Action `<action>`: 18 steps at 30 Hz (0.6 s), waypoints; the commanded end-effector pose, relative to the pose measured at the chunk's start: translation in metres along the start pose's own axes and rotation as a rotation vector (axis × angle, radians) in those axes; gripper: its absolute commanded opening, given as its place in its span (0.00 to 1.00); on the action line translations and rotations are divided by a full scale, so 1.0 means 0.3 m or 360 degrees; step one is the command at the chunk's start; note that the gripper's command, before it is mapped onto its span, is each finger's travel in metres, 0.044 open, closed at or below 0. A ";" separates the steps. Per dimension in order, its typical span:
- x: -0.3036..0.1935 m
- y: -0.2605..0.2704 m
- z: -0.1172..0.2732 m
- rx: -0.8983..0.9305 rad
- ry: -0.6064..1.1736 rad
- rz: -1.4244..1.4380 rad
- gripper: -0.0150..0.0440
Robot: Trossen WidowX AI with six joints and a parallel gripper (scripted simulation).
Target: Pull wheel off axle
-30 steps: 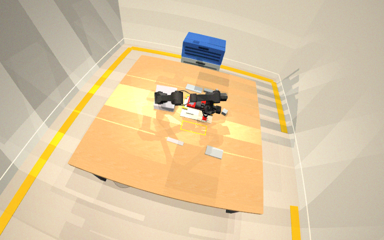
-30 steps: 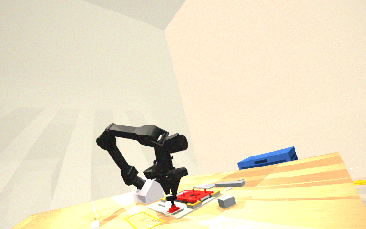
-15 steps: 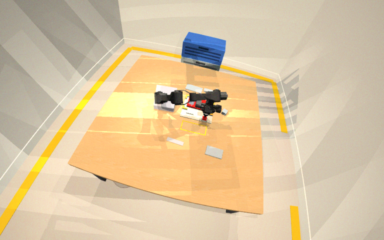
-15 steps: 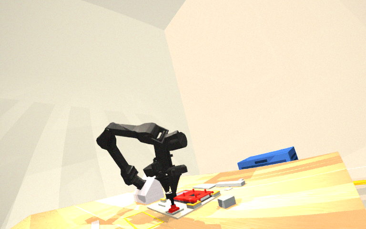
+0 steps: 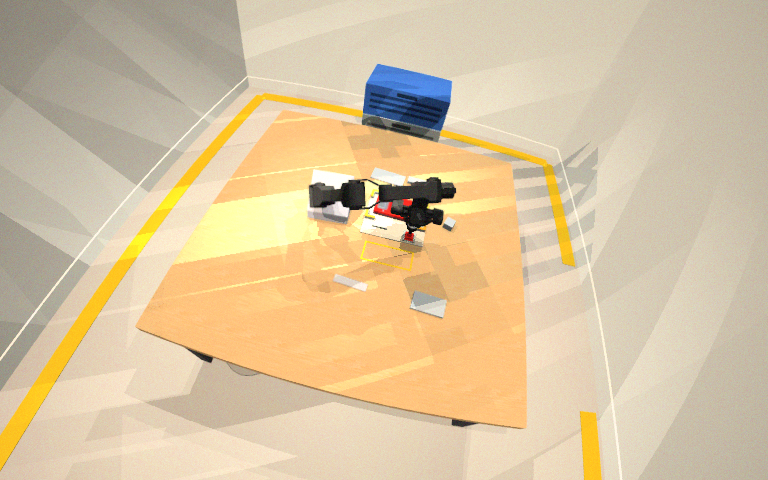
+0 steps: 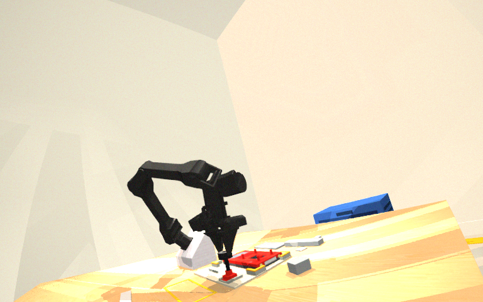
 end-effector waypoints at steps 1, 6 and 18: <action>0.002 0.003 0.017 0.0003 0.0010 -0.0014 0.25; 0.002 0.001 0.066 0.0003 0.0011 -0.0013 0.25; 0.042 -0.016 0.095 -0.0002 0.0005 -0.0003 0.25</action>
Point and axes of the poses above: the point midway between the two fingers, 35 mm back from their tips, its own z axis back along the fingers, its own y axis across the jaws, x = y × z, the point moved 8 cm from there along z, back along the fingers, and after that the axes turned 8 degrees about -z, right-handed, at the moved point
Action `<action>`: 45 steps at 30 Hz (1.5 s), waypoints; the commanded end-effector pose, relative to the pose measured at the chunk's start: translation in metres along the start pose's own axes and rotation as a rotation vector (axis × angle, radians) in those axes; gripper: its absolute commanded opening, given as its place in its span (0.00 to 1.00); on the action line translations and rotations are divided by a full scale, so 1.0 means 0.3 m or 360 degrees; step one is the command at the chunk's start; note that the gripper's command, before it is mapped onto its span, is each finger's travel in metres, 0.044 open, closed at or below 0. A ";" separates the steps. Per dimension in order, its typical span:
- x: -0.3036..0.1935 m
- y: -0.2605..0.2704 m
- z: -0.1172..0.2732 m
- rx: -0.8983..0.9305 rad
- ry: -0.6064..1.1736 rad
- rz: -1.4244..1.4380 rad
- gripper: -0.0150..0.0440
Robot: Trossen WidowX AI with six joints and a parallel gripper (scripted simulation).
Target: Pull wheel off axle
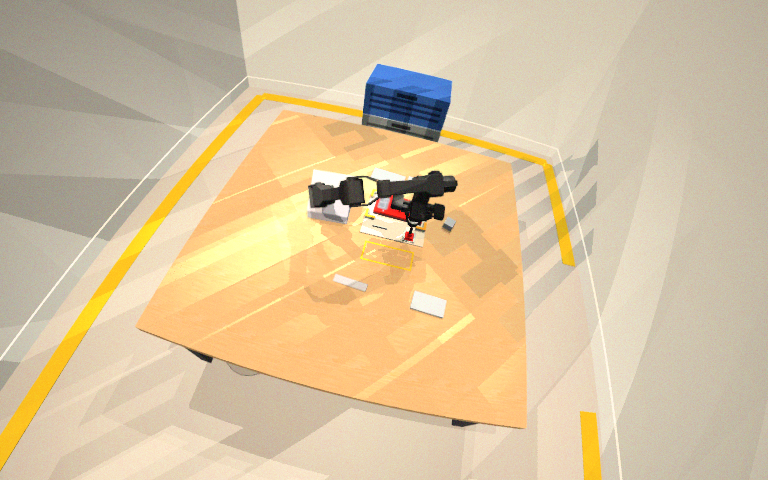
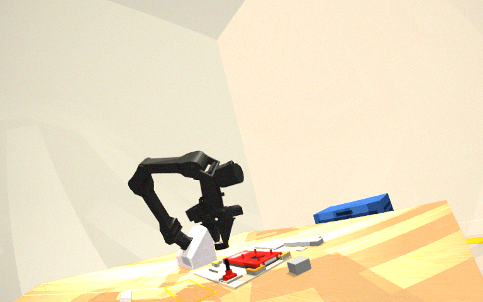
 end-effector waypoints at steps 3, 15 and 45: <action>0.062 -0.015 0.005 0.0002 0.0005 -0.0007 0.25; 0.175 -0.053 0.015 0.0002 0.0007 -0.0007 0.25; 0.365 -0.154 -0.006 0.0003 0.0000 -0.0009 0.25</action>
Point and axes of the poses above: the point midway between the two fingers, 35 mm back from their tips, its own z axis back along the fingers, its own y axis across the jaws, x = y × z, the point moved 8 cm from there along z, back along the fingers, and after that the axes turned 8 degrees about -z, right-handed, at the moved point
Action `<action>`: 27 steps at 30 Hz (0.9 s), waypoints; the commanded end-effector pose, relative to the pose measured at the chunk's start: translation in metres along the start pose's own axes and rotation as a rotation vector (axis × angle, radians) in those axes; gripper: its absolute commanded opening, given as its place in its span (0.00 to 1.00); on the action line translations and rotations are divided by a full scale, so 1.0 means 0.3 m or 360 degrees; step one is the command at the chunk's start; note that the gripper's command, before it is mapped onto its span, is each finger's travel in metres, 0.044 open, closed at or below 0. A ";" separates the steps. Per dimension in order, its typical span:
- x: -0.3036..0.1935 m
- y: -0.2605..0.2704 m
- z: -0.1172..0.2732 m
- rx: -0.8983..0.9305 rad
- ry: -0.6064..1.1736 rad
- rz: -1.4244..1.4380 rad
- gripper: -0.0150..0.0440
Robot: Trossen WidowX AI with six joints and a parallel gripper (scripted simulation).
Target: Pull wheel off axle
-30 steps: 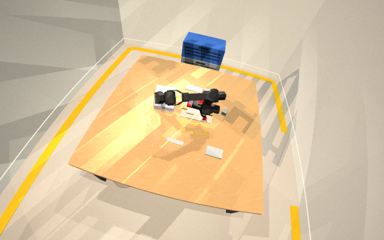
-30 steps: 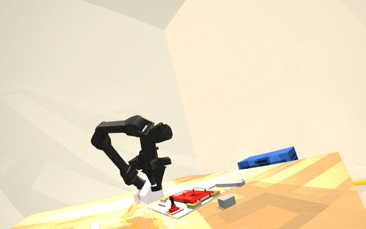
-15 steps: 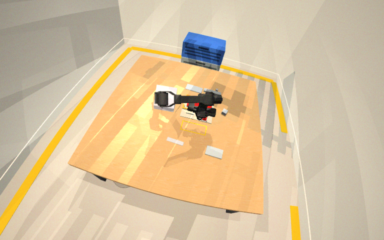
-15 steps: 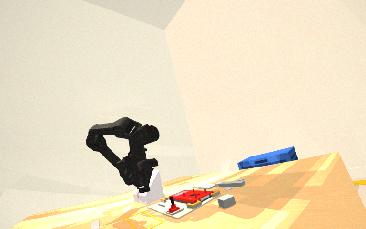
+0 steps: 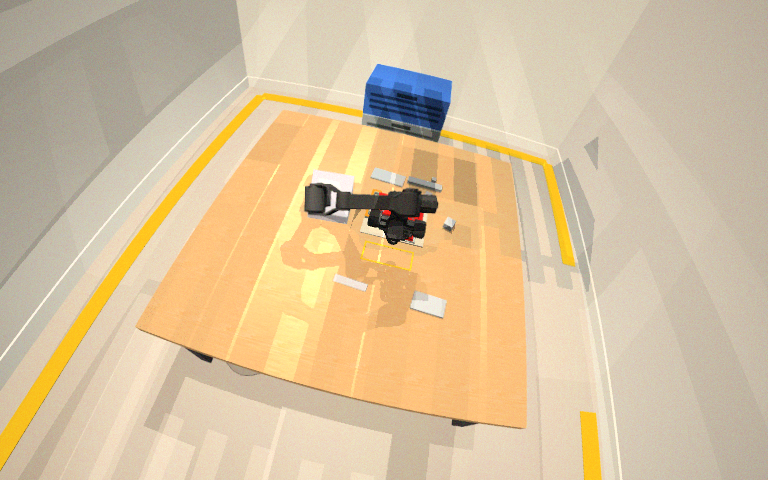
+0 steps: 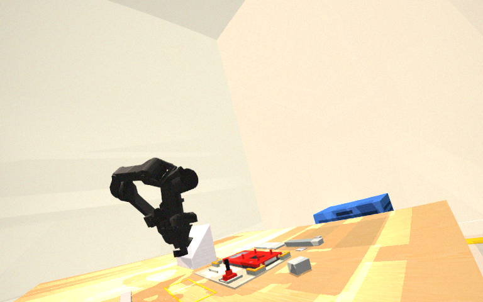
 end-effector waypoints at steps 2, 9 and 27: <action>0.007 -0.007 -0.037 0.0000 -0.0008 0.0004 0.25; 0.005 -0.002 -0.092 0.0000 -0.0005 0.0004 0.25; 0.011 -0.008 -0.334 0.0003 -0.0015 0.0003 0.25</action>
Point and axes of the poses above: the point midway between the two fingers, 35 mm back from their tips, its own z axis back along the fingers, its own y axis across the jaws, x = y × z, the point moved 8 cm from there along z, back along the fingers, and after that the axes turned 8 degrees about -z, right-handed, at the moved point
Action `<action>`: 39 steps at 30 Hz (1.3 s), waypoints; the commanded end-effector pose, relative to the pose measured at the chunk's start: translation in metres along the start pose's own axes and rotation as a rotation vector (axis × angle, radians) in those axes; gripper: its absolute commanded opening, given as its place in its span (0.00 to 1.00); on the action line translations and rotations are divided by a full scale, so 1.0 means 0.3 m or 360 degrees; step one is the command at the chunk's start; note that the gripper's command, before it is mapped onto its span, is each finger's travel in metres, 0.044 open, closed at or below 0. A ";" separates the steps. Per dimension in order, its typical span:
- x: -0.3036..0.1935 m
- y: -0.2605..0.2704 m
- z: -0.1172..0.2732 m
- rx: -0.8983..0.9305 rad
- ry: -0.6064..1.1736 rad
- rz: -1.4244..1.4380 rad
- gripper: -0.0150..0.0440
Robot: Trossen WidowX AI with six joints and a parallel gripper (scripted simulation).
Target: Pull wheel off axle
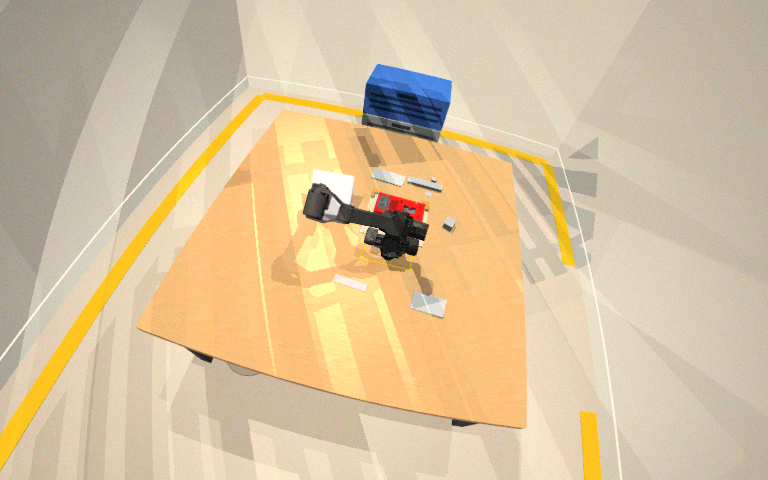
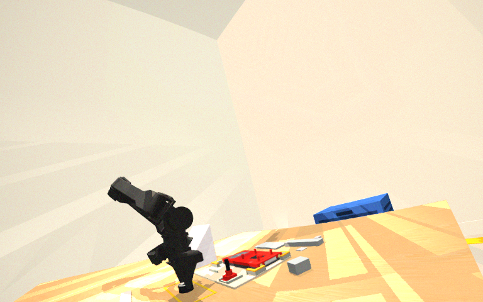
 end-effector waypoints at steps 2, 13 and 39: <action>-0.007 -0.005 -0.017 -0.0007 -0.0002 0.0020 0.25; -0.002 0.001 0.001 0.0003 0.0000 0.0003 0.74; -0.095 -0.285 0.346 -0.0018 0.0008 0.0029 1.00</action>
Point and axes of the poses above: the point midway between the two fingers, 35 mm back from their tips, its own z axis back along the fingers, its own y axis across the jaws, x = y × z, the point moved 8 cm from there along z, back along the fingers, and after that the axes turned 8 degrees about -z, right-handed, at the moved point
